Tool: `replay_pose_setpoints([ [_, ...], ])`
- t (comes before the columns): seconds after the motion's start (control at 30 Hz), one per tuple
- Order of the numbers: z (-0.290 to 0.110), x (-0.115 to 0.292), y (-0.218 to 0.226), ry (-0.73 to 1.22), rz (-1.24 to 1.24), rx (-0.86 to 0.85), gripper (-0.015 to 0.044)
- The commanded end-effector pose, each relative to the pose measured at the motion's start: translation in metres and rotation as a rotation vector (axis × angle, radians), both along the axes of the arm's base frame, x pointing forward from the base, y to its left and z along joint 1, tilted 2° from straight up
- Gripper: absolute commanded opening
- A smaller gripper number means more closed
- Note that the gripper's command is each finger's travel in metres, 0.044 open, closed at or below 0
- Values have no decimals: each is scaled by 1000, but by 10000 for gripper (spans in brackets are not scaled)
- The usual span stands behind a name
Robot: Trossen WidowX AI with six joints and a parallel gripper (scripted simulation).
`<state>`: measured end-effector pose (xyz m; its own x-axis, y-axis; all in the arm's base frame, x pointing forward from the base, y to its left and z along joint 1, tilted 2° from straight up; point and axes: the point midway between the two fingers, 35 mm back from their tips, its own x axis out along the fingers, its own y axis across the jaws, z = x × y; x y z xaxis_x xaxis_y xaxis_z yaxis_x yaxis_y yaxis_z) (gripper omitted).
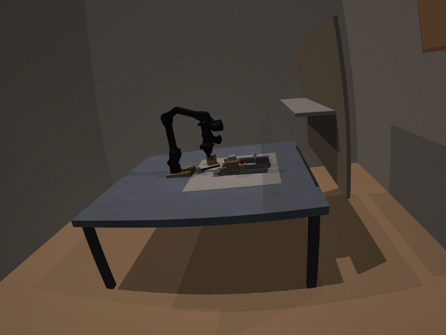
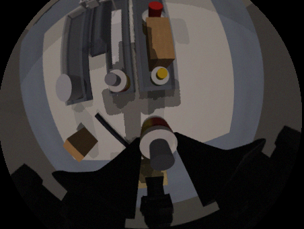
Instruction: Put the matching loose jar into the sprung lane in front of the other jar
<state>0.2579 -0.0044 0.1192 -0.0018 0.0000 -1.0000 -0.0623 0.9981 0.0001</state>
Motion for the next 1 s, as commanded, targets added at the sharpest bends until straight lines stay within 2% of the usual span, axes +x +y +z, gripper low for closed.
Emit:
replay_pose_setpoints([
  [0.0, -7, 14, 19, -2, -11, 7, 0],
  [0.27, -21, 33, 58, -3, -29, 11, 0],
  [0.7, -45, 33, 59, -3, -29, 11, 0],
  [0.97, -45, 34, 59, -3, -29, 11, 0],
])
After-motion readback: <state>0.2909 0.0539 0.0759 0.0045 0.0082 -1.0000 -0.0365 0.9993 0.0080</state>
